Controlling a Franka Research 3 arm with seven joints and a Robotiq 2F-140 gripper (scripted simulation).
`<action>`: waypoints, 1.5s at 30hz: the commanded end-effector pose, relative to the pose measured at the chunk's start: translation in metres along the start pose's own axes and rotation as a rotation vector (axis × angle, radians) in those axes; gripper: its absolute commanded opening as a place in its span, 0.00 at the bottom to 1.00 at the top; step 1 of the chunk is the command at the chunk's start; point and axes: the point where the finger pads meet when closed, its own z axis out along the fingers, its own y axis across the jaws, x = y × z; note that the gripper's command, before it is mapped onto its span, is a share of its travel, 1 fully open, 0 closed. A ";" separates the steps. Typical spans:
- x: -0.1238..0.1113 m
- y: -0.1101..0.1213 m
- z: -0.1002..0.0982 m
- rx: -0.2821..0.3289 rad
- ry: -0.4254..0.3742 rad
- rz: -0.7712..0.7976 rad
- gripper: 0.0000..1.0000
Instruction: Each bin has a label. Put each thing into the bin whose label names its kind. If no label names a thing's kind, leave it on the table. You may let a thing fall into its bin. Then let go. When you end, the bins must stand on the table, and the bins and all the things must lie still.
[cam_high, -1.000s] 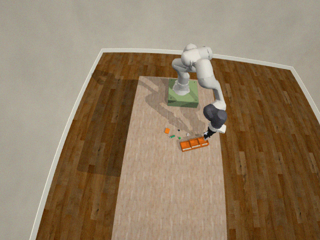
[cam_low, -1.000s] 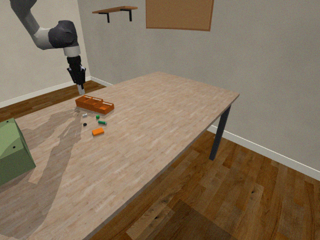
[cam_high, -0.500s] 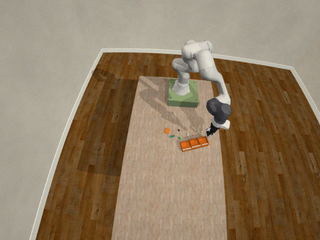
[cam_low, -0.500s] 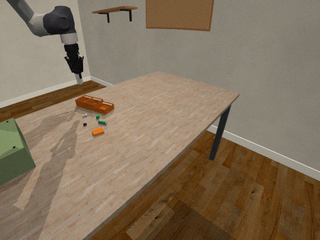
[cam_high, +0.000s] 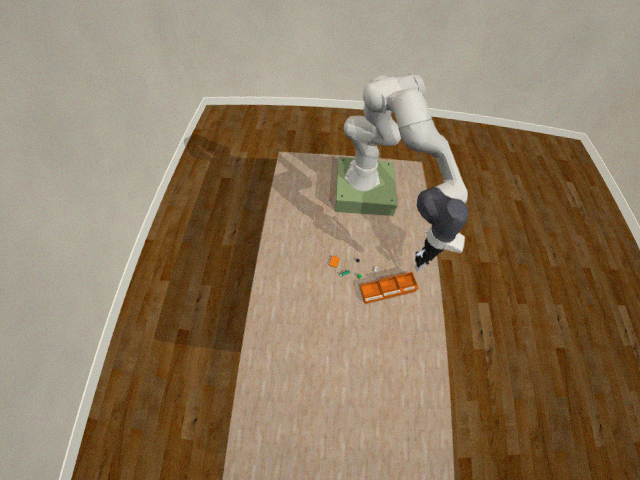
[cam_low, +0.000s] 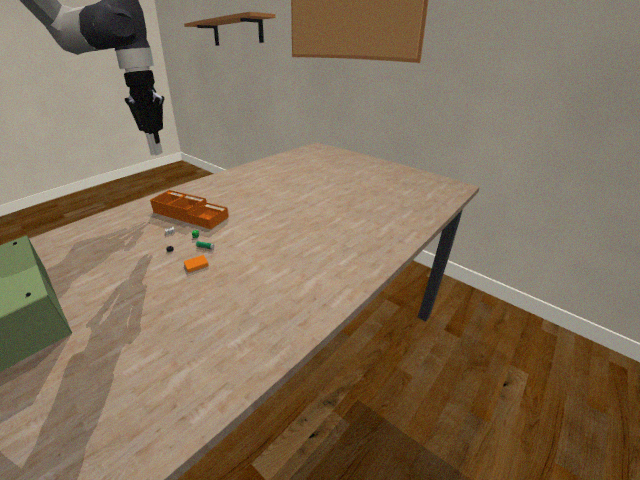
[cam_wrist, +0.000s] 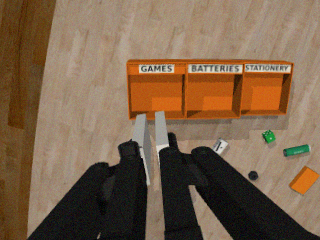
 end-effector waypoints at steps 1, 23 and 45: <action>-0.003 -0.001 0.001 0.004 -0.011 -0.015 0.05; -0.065 0.071 0.032 0.002 -0.027 0.399 0.33; -0.168 0.192 0.084 0.000 -0.012 0.696 0.33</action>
